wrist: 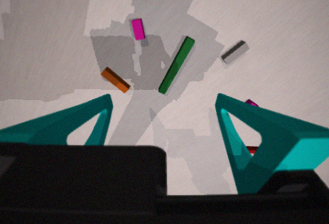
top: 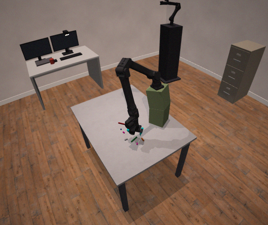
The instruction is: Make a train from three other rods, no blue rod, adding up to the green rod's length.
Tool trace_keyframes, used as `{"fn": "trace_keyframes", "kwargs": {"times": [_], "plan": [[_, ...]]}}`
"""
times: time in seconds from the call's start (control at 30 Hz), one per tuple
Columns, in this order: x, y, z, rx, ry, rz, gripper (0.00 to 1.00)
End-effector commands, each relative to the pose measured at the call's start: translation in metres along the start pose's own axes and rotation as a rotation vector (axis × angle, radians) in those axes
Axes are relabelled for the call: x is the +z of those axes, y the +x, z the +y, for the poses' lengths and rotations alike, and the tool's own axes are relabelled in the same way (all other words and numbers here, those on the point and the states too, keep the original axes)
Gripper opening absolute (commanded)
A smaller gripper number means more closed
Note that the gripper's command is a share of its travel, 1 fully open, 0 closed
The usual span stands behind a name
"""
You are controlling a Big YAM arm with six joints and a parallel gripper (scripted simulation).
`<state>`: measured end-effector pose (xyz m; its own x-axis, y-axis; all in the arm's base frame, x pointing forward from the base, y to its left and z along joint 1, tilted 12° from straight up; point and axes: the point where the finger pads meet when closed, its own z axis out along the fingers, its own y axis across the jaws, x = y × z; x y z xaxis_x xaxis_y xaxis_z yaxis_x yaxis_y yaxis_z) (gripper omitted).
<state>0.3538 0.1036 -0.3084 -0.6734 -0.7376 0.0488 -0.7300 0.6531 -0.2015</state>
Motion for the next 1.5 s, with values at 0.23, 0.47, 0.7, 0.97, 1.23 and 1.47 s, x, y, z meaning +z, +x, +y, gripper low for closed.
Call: {"fn": "trace_keyframes", "kwargs": {"times": [0.23, 0.47, 0.7, 0.97, 1.23, 1.47], "plan": [[0.0067, 0.0033, 0.0007, 0.264, 0.001, 0.001, 1.00], [0.0067, 0.0032, 0.0006, 0.354, 0.001, 0.001, 1.00], [0.0067, 0.0032, 0.0005, 0.444, 0.001, 0.001, 1.00], [0.0068, 0.0032, 0.0004, 0.533, 0.001, 0.001, 1.00], [0.0068, 0.0032, 0.0003, 0.711, 0.002, 0.001, 1.00], [0.0068, 0.0033, 0.0002, 0.799, 0.002, 0.002, 1.00]]}}
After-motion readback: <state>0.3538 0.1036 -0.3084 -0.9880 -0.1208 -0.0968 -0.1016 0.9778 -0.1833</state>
